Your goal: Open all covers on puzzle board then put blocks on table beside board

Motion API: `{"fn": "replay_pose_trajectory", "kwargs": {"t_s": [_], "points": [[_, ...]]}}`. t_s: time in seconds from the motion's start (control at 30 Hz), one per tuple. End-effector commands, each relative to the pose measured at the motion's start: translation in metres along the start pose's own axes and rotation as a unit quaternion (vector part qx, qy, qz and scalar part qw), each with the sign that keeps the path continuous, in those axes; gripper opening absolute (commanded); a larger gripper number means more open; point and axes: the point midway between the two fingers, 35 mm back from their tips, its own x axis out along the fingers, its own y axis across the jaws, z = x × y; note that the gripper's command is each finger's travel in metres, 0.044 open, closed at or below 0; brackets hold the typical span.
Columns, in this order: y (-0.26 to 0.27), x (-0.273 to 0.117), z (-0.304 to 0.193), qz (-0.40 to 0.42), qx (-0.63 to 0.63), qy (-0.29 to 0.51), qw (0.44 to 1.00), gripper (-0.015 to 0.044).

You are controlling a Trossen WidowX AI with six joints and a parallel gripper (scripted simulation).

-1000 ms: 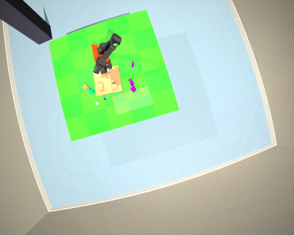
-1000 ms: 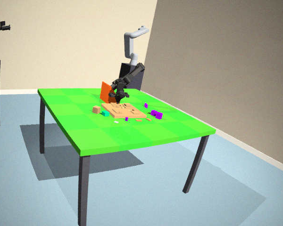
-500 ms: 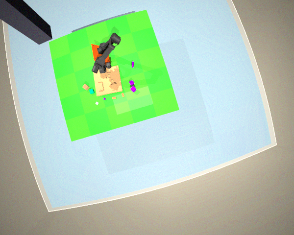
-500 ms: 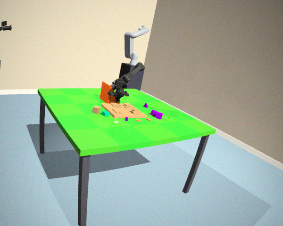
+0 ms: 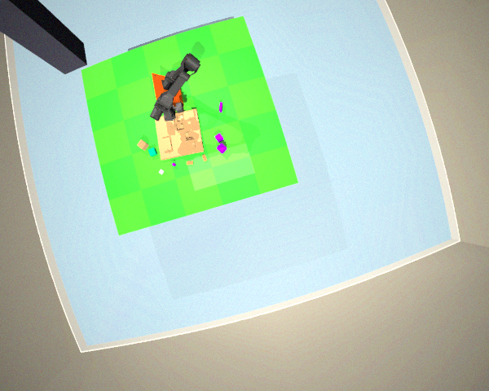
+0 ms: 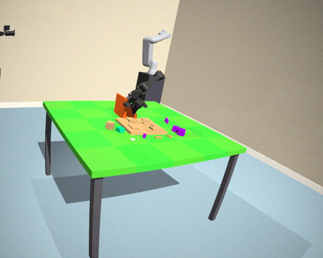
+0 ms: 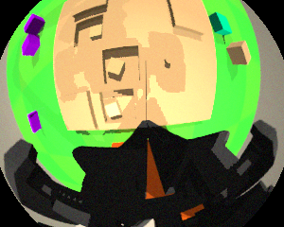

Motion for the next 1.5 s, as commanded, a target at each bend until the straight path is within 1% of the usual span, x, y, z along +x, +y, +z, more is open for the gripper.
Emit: {"fn": "replay_pose_trajectory", "kwargs": {"t_s": [0.0, 0.33, 0.4, 0.97, 1.47], "points": [[0.000, -0.005, 0.001, -0.003, -0.004, -0.001, 1.000, 0.0000], [0.000, -0.019, 0.000, -0.002, -0.005, -0.001, 1.000, 0.0000], [-0.002, -0.015, 0.002, 0.001, 0.000, 0.000, 1.000, 0.0000], [-0.051, -0.033, 0.084, -0.002, -0.004, -0.002, 1.000, 0.0000], [-0.107, -0.032, 0.148, -0.004, -0.008, -0.004, 1.000, 0.0000]]}}
